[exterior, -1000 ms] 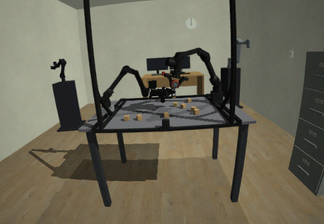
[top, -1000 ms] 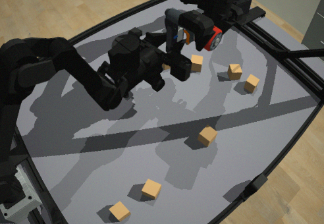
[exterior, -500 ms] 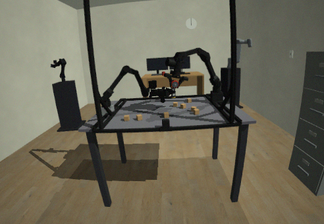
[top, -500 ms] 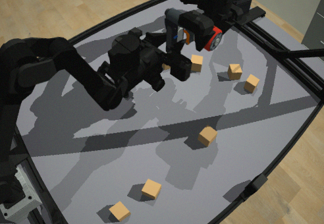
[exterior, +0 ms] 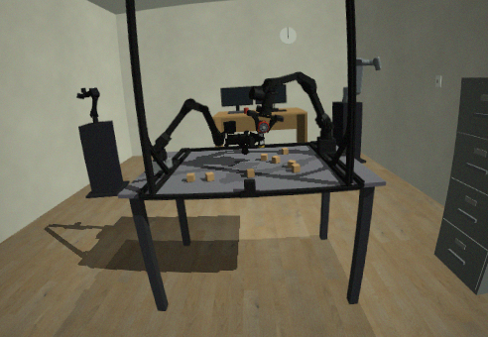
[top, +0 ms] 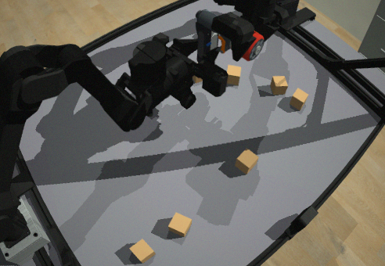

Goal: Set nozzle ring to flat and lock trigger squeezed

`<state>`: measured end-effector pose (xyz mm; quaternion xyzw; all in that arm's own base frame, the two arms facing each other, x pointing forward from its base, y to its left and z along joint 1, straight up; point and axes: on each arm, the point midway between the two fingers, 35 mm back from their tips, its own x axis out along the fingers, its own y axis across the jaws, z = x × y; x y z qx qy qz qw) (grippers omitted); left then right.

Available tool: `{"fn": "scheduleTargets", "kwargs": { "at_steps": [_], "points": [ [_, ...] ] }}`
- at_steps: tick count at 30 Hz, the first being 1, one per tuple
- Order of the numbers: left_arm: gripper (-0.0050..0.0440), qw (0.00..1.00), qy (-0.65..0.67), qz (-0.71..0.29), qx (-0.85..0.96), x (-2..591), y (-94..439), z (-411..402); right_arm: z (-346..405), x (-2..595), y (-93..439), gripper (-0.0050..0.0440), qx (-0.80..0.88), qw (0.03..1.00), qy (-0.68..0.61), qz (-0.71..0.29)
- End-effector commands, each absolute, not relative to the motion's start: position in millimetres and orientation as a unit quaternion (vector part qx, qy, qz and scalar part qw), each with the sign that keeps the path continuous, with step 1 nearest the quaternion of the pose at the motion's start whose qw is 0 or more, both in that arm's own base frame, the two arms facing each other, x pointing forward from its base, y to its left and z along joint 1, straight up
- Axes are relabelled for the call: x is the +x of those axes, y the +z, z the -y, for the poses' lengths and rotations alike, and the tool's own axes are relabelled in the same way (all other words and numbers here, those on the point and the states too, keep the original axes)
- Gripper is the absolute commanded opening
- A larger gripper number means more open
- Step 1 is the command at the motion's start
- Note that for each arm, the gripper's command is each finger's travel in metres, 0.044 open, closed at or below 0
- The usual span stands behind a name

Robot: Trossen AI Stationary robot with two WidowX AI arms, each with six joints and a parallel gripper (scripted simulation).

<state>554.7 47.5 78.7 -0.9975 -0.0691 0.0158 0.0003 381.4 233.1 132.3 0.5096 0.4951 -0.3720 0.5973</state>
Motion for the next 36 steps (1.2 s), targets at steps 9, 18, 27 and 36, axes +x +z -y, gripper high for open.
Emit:
{"fn": "scheduleTargets", "kwargs": {
  "at_steps": [9,18,27,36],
  "points": [
    [0.0000,0.000,0.013,0.067,-0.998,555.1,80.0,-47.0,-233.0,380.6,131.5,0.0400,0.507,0.597,-0.373,-0.497],
    [0.0000,0.000,0.013,0.067,-0.998,555.1,80.0,-47.0,-233.3,381.1,130.9,0.0400,0.515,0.603,-0.363,-0.490],
    [0.0000,0.000,0.013,0.067,-0.998,555.1,80.0,-47.0,-230.3,369.6,147.4,0.0400,0.563,0.633,-0.302,-0.437],
    [0.0000,0.000,0.013,0.067,-0.998,555.1,80.0,-47.0,-227.0,356.0,170.8,0.0400,0.565,0.633,-0.300,-0.436]
  ]
}}
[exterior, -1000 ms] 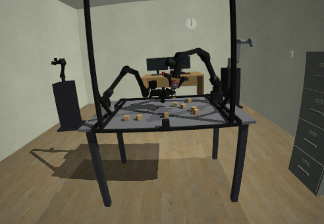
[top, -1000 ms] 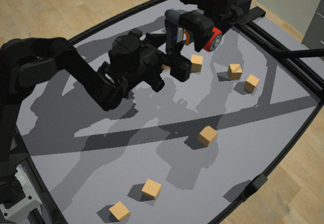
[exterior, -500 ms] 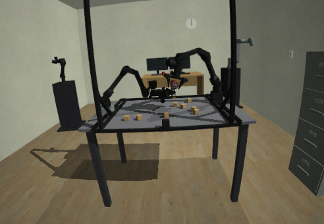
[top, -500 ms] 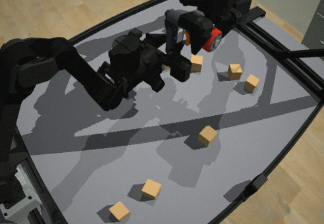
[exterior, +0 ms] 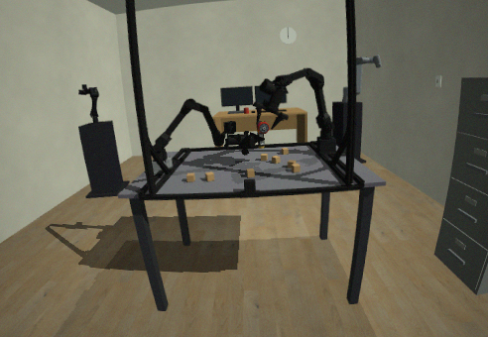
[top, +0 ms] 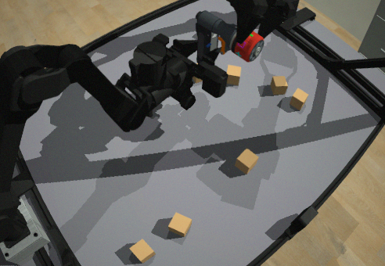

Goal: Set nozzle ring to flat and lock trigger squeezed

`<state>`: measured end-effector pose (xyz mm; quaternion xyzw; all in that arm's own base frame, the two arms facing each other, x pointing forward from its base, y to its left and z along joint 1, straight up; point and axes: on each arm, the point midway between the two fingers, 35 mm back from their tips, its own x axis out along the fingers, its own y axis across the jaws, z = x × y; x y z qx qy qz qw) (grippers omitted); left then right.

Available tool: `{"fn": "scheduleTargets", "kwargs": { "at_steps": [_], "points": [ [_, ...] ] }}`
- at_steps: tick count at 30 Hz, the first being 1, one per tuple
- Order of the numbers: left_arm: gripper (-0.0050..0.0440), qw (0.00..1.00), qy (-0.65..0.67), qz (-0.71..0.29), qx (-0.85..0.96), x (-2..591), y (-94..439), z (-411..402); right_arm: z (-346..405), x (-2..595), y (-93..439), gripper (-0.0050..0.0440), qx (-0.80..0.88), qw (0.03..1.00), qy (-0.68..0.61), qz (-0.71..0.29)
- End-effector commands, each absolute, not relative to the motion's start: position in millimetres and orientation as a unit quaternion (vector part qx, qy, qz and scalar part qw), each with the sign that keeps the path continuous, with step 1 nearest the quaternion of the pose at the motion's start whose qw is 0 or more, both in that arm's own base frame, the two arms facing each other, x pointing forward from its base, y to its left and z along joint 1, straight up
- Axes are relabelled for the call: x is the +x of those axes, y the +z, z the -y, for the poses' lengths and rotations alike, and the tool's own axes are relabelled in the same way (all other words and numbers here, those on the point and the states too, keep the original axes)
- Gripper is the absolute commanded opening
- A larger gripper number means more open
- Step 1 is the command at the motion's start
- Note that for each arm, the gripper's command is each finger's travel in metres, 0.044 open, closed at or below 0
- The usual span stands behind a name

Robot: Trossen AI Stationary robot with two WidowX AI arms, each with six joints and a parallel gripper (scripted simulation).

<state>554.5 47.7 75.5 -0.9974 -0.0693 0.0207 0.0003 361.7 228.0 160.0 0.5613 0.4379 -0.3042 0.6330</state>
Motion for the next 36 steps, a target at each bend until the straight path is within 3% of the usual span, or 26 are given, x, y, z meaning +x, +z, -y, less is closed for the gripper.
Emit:
{"fn": "scheduleTargets", "kwargs": {
  "at_steps": [1,18,36],
  "points": [
    [0.0000,0.000,0.013,0.067,-0.998,555.1,80.0,-47.0,-226.7,354.5,173.4,0.0400,0.565,0.633,-0.300,-0.436],
    [0.0000,0.000,0.013,0.067,-0.998,555.1,80.0,-47.0,-221.4,332.7,211.4,0.0400,0.565,0.633,-0.300,-0.436],
    [0.0000,0.000,0.013,0.067,-0.998,555.1,80.0,-47.0,-218.9,321.0,203.2,0.0400,0.592,0.653,-0.255,-0.398]
  ]
}}
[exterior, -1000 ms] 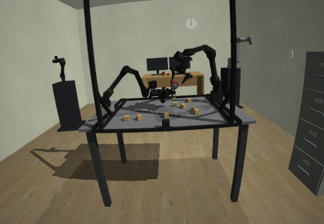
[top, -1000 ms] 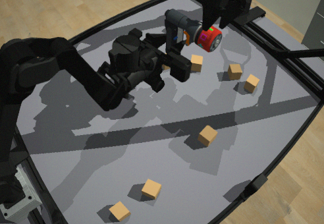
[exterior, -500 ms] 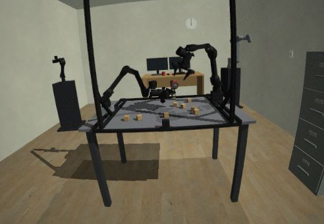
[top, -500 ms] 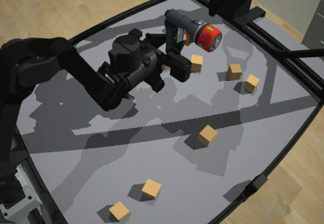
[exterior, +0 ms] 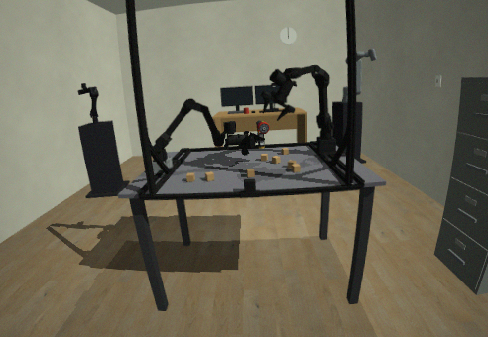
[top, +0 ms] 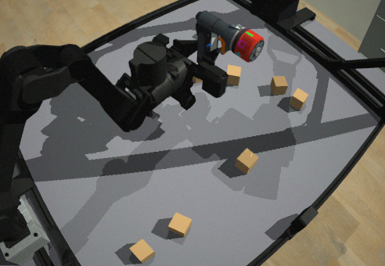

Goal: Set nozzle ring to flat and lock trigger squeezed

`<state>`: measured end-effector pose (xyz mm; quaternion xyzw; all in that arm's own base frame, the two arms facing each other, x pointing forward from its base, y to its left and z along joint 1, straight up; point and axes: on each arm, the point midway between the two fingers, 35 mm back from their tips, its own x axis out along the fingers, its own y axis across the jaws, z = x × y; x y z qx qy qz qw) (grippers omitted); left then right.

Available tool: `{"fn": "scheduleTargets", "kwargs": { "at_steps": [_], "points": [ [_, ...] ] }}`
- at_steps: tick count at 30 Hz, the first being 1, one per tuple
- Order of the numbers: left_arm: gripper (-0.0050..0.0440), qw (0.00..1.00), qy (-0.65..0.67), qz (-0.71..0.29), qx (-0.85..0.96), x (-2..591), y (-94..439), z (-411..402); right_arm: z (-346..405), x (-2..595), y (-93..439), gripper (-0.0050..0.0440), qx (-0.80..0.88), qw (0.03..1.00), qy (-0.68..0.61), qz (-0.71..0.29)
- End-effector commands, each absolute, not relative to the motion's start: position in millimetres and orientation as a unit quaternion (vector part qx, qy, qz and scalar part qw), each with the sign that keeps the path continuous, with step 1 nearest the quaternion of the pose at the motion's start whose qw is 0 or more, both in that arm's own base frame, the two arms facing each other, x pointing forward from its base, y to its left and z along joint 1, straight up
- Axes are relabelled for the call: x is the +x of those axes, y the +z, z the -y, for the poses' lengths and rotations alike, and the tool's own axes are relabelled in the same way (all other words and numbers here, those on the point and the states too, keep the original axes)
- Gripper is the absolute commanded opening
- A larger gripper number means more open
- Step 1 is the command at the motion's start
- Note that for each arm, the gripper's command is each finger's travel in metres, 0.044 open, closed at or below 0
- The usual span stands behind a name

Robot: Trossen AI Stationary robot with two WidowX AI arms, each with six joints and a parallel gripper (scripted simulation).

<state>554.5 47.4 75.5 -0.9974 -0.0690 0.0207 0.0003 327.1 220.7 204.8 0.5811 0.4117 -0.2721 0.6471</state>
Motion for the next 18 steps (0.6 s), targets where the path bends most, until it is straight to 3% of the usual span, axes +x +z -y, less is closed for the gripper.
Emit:
{"fn": "scheduleTargets", "kwargs": {
  "at_steps": [1,18],
  "points": [
    [0.0000,0.000,0.013,0.067,-0.998,555.1,80.0,-47.0,-218.5,319.6,202.2,0.0400,0.597,0.656,-0.246,-0.390],
    [0.0000,0.000,0.013,0.067,-0.998,555.1,80.0,-47.0,-214.2,301.1,181.7,0.0400,0.640,0.682,-0.159,-0.315]
  ]
}}
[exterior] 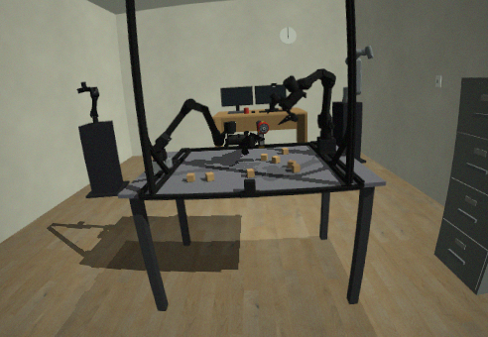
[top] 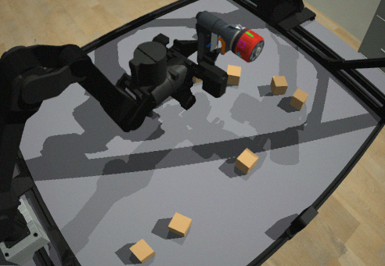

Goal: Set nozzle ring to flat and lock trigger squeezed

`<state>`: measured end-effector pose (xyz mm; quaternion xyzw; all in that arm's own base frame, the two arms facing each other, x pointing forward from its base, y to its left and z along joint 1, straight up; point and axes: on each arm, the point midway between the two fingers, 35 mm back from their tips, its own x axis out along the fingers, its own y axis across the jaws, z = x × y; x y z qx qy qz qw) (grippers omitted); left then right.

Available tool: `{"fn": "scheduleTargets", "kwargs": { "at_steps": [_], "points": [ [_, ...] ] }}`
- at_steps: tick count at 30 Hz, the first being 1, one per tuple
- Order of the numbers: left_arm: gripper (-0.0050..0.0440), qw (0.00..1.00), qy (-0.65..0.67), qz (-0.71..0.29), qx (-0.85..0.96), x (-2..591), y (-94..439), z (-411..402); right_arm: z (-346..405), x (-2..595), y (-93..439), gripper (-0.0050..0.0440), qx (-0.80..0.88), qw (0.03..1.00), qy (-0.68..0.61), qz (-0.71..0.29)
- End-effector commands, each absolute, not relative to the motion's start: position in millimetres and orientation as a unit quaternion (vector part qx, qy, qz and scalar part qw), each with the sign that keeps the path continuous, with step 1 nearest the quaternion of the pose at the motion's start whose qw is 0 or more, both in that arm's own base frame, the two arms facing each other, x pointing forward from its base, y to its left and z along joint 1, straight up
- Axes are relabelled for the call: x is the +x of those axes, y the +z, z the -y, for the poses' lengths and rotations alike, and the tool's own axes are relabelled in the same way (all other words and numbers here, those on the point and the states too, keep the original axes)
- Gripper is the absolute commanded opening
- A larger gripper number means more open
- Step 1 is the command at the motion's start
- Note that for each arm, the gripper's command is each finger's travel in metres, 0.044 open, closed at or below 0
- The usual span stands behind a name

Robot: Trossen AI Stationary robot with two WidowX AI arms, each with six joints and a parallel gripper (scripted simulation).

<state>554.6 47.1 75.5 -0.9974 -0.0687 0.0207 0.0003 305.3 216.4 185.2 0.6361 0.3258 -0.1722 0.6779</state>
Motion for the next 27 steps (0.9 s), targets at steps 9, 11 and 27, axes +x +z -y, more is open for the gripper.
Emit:
{"fn": "scheduleTargets", "kwargs": {
  "at_steps": [9,11,27],
  "points": [
    [0.0000,0.000,0.013,0.067,-0.998,555.1,80.0,-47.0,-212.6,295.1,171.4,0.0400,0.657,0.691,-0.117,-0.277],
    [0.0000,0.000,0.013,0.067,-0.998,555.1,80.0,-47.0,-212.7,294.4,169.0,0.0400,0.661,0.694,-0.105,-0.267],
    [0.0000,0.000,0.013,0.067,-0.998,555.1,80.0,-47.0,-210.3,286.3,144.8,0.0400,0.685,0.703,-0.019,-0.189]
  ]
}}
